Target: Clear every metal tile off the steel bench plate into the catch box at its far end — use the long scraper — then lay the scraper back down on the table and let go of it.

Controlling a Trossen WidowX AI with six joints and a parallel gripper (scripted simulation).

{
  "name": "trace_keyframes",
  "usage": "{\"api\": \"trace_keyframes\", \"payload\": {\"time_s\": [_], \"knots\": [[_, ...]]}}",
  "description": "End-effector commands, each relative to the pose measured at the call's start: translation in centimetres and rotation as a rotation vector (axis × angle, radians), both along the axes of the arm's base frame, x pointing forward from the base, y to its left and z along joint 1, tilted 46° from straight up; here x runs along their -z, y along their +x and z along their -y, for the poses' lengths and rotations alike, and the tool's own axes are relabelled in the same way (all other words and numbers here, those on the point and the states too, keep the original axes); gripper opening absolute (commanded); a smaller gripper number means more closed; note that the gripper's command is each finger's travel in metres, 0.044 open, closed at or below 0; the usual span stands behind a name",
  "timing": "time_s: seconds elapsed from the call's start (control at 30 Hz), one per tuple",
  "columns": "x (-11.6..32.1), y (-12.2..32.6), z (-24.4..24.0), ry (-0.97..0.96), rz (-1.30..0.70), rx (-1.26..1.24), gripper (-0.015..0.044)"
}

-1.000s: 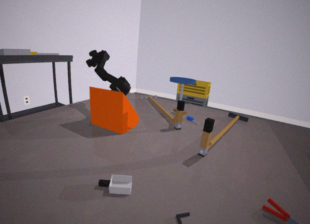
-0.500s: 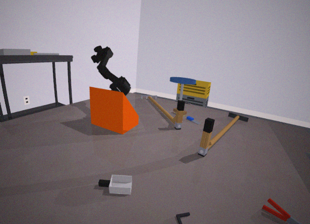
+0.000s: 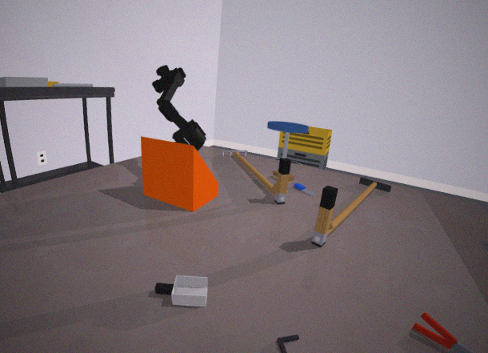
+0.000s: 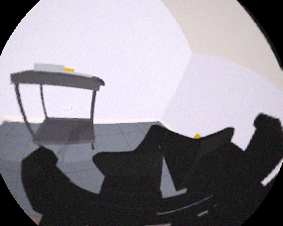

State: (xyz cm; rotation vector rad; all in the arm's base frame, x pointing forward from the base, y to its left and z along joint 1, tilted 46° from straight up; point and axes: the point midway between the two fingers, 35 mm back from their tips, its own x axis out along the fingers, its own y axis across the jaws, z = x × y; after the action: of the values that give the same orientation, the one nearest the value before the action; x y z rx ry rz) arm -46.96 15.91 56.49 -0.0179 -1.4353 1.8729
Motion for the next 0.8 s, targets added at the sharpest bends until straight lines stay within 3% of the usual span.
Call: {"api": "trace_keyframes", "payload": {"time_s": [0.0,0.77], "knots": [[-1.7,1.5,0.3,0.022,-0.033,0.015,0.0000],[-8.8,8.8,1.8,0.129,-0.205,0.093,0.0000]]}}
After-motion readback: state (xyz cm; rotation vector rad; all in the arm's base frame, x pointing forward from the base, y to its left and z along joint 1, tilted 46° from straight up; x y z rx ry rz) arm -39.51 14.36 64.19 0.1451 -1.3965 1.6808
